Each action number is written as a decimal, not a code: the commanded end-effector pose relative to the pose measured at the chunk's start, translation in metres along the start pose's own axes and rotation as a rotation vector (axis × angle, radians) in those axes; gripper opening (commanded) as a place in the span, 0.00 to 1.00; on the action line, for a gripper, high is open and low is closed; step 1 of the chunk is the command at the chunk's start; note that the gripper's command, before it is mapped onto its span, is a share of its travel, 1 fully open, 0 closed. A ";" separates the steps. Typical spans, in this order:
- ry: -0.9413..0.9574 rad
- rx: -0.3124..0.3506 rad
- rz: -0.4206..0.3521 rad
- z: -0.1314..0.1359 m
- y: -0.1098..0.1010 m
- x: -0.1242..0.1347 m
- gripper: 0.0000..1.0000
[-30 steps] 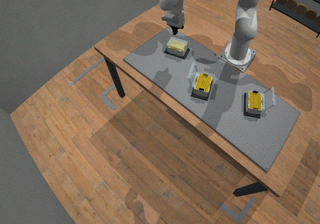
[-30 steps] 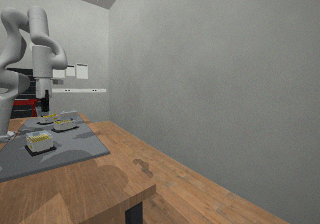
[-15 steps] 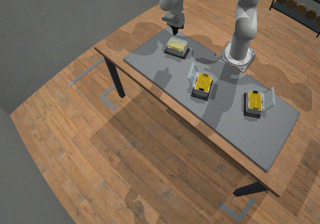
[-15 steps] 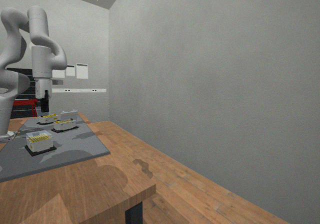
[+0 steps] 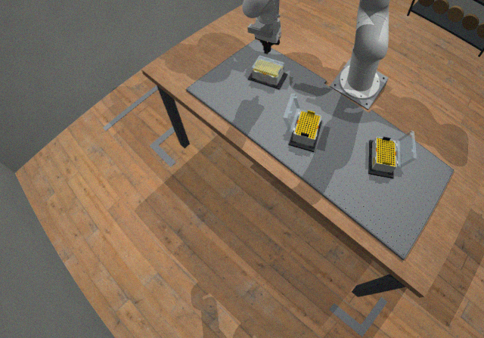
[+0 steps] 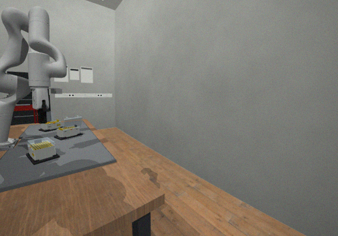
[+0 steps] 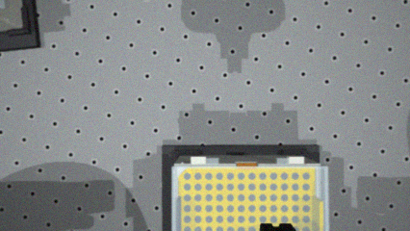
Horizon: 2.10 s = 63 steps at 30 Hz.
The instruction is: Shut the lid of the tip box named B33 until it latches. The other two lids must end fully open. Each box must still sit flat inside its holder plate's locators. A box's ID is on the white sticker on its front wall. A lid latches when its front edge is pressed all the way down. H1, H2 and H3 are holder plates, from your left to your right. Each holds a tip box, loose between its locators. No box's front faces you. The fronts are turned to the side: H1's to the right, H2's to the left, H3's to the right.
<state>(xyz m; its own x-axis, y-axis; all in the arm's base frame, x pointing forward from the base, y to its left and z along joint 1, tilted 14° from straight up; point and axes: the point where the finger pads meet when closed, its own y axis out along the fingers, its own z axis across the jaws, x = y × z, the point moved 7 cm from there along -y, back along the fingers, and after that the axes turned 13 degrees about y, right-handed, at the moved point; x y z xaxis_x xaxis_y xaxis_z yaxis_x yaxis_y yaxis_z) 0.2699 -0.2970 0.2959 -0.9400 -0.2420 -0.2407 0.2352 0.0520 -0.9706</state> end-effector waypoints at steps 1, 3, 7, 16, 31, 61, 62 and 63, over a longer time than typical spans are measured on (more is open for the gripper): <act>-0.001 0.001 0.002 0.003 0.009 0.009 0.00; -0.001 0.001 0.002 0.004 0.013 0.012 0.00; -0.001 0.001 0.002 0.005 0.017 0.016 0.00; -0.001 0.001 0.002 0.008 0.034 0.032 0.00; -0.001 0.001 0.002 0.012 0.050 0.047 0.00; -0.001 0.001 0.002 0.012 0.077 0.047 0.00; -0.001 0.001 0.002 0.012 0.079 0.047 0.00; -0.001 0.001 0.002 0.012 0.080 0.047 0.00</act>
<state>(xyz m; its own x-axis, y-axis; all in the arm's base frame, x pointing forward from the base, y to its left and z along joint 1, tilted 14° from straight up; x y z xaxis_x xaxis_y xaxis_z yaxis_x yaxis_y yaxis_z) 0.2456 -0.3156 0.2123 -0.9398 -0.2423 -0.2410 0.2353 0.0526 -0.9705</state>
